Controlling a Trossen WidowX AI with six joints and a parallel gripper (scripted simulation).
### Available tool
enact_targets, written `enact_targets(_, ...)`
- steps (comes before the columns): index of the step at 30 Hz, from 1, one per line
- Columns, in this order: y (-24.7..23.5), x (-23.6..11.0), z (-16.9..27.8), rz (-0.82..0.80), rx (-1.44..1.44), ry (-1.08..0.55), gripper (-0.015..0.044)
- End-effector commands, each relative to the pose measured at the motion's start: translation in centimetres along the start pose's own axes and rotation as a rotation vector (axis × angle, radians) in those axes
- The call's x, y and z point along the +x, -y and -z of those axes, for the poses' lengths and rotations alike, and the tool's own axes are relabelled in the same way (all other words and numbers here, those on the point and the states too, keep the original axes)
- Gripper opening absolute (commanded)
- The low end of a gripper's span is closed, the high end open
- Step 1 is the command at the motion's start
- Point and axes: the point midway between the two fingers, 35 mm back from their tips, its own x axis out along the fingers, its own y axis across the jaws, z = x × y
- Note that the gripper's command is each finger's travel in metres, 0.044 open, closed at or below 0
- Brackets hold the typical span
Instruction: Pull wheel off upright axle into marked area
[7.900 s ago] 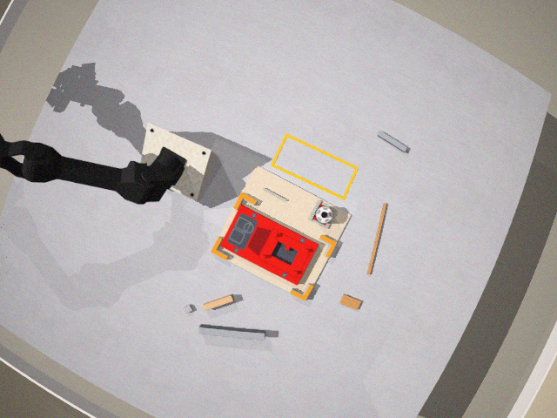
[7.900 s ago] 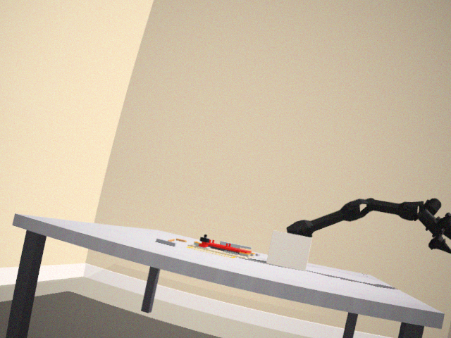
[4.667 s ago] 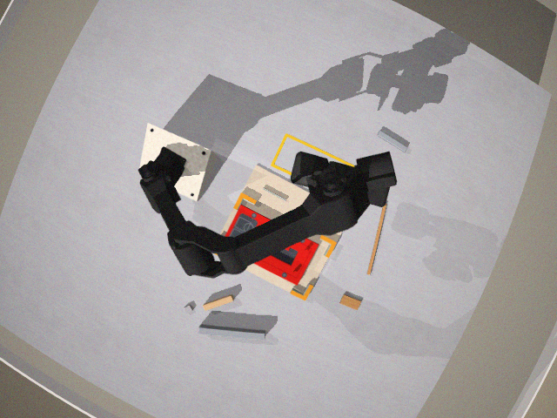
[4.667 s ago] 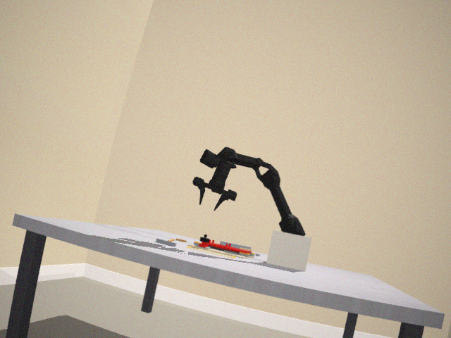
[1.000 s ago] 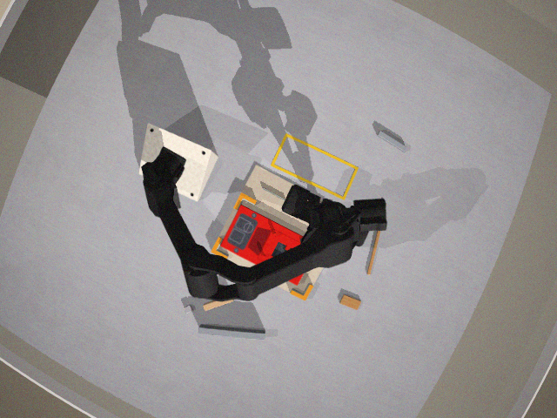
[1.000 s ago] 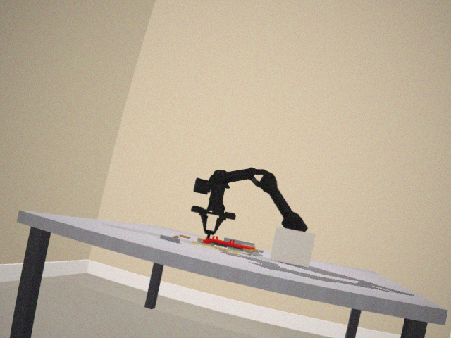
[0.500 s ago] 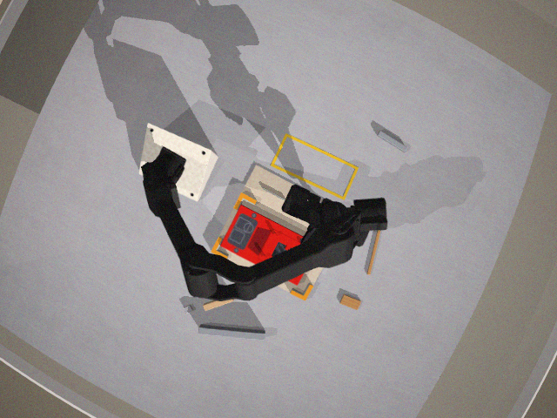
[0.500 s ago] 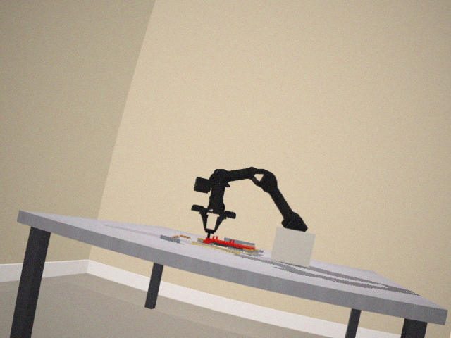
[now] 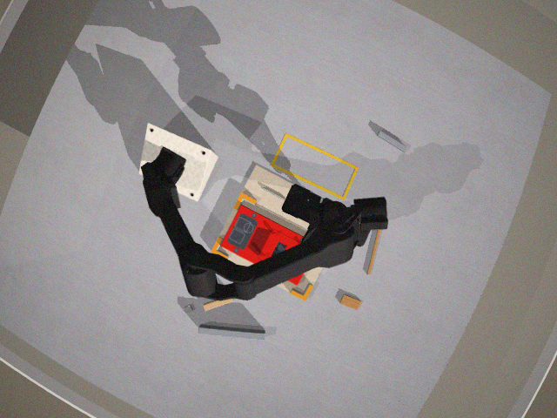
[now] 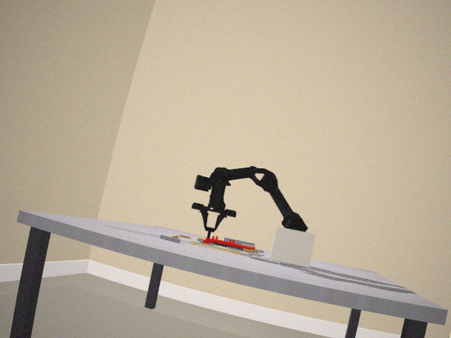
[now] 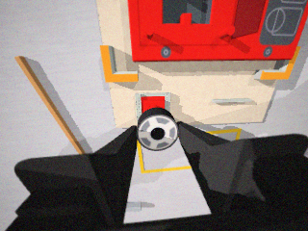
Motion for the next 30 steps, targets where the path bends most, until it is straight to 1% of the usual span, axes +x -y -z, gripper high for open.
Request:
enact_targets(1, -0.1, -0.3, 0.0, -0.003, 0.005, -0.004, 0.0000)
enact_targets(16, -0.1, -0.9, 0.0, -0.004, 0.005, -0.004, 0.0000)
enact_targets(25, 0.2, -4.3, -0.1, -0.004, 0.004, -0.005, 0.0000)
enact_targets(26, 0.2, -4.4, -0.1, -0.004, 0.004, -0.005, 0.0000)
enact_targets(27, 0.3, -3.4, 0.0, 0.002, -0.003, 0.001, 0.0000)
enact_targets(30, 0.9, -3.6, 1.5, 0.001, -0.003, -0.004, 0.0000)
